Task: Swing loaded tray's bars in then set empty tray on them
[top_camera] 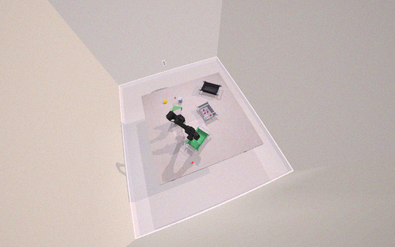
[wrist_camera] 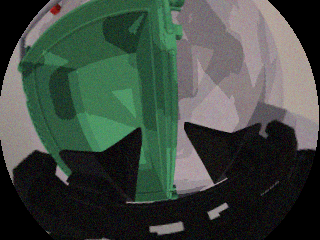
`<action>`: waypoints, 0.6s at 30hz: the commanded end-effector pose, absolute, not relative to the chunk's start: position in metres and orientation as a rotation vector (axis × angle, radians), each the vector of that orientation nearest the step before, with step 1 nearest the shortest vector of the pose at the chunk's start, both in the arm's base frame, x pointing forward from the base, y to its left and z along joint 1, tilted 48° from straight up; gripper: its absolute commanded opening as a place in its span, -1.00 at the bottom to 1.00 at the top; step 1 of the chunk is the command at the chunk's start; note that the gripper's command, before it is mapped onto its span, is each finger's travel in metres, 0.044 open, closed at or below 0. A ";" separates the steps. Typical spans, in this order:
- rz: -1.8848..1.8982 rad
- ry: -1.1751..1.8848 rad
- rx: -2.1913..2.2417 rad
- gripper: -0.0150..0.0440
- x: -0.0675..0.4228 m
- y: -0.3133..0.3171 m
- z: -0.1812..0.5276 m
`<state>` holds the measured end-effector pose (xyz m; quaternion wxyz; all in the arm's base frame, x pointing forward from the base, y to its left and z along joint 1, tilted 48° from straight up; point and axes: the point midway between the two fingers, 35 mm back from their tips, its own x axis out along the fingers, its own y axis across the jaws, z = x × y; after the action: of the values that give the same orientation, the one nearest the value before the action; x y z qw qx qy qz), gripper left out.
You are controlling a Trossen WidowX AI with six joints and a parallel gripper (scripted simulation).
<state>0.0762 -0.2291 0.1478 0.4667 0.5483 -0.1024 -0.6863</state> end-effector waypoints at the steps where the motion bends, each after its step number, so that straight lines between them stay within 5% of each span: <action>1: -1.682 -0.246 1.344 0.28 0.077 -0.229 0.147; 18: -1.682 -0.246 1.344 -0.10 0.077 -0.229 0.147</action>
<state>0.0772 -0.2298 0.1487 0.4685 0.5491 -0.1045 -0.6842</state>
